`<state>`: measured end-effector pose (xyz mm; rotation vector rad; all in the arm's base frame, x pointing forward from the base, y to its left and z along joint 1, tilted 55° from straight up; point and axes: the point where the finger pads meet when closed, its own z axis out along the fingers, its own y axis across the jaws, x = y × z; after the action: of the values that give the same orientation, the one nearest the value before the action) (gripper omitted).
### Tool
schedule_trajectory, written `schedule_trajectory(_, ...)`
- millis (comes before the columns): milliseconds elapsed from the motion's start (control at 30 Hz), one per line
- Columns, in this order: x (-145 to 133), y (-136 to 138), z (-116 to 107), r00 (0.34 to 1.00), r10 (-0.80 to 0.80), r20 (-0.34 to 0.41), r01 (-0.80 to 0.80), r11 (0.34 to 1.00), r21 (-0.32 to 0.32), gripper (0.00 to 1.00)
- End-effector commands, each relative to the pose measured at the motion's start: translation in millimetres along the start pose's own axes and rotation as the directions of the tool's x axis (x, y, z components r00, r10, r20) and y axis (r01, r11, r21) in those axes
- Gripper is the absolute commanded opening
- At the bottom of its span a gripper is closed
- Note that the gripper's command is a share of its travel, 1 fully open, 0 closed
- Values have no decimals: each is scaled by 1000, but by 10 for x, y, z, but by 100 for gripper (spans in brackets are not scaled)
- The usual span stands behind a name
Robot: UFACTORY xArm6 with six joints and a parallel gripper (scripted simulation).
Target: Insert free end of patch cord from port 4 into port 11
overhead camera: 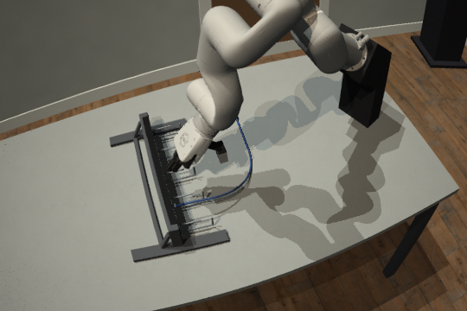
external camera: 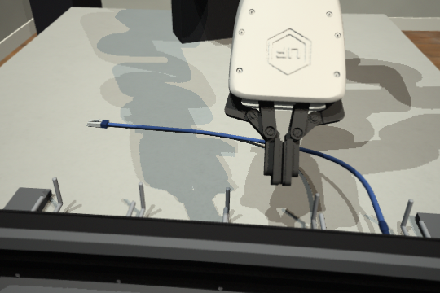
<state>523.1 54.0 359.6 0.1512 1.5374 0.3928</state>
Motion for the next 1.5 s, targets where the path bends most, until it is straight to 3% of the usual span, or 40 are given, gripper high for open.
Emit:
schedule_trajectory(0, -10, 2, 2, 1000, 0, 2, 0, 1000, 0, 0)
schedule_trajectory(1200, -11, 3, 0, 1000, 0, 2, 0, 1000, 0, 0)
schedule_trajectory(1467, -10, 3, -148, 1000, 0, 2, 0, 1000, 0, 0)
